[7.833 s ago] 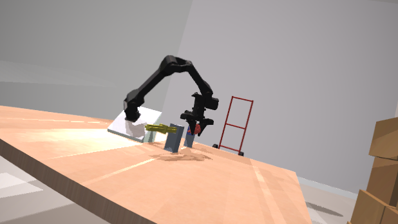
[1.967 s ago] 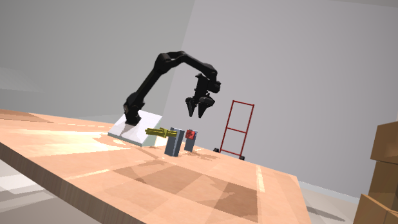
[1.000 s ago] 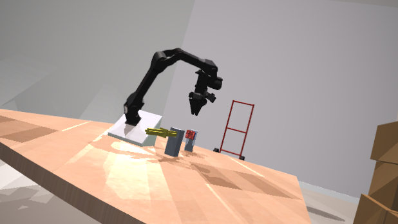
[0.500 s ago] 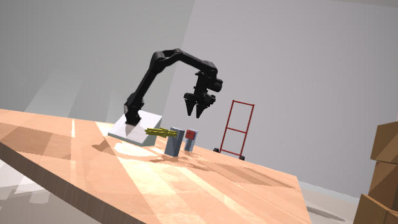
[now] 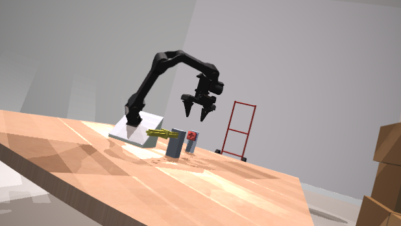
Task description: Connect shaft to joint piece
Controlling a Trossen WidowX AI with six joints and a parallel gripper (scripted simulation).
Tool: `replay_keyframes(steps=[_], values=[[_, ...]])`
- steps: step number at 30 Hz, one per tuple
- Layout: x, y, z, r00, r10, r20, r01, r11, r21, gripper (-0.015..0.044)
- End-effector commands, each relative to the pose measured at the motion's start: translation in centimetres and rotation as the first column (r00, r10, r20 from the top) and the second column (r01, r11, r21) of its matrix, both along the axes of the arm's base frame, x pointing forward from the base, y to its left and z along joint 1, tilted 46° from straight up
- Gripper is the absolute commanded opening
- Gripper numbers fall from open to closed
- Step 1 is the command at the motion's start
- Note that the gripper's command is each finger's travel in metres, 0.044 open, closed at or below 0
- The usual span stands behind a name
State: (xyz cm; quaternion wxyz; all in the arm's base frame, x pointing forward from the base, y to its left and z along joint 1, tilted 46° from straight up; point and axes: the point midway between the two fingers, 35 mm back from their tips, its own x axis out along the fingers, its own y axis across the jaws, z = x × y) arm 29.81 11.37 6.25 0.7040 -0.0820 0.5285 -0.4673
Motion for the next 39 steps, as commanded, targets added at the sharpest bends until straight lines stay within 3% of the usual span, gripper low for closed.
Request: replay_keyframes(steps=[1, 13, 26, 39], values=[[-0.1, -0.2, -0.3, 0.993, -0.077, 0.089, 0.078, 0.997, -0.017, 0.044], [-0.1, -0.5, -0.7, 0.898, -0.272, 0.346, 0.29, 0.957, 0.0, 0.044], [-0.2, -0.8, -1.2, 0.684, -0.428, 0.59, 0.477, 0.875, 0.083, 0.044], [0.1, -2.8, -3.3, 0.67, -0.435, 0.601, 0.484, 0.87, 0.09, 0.044]])
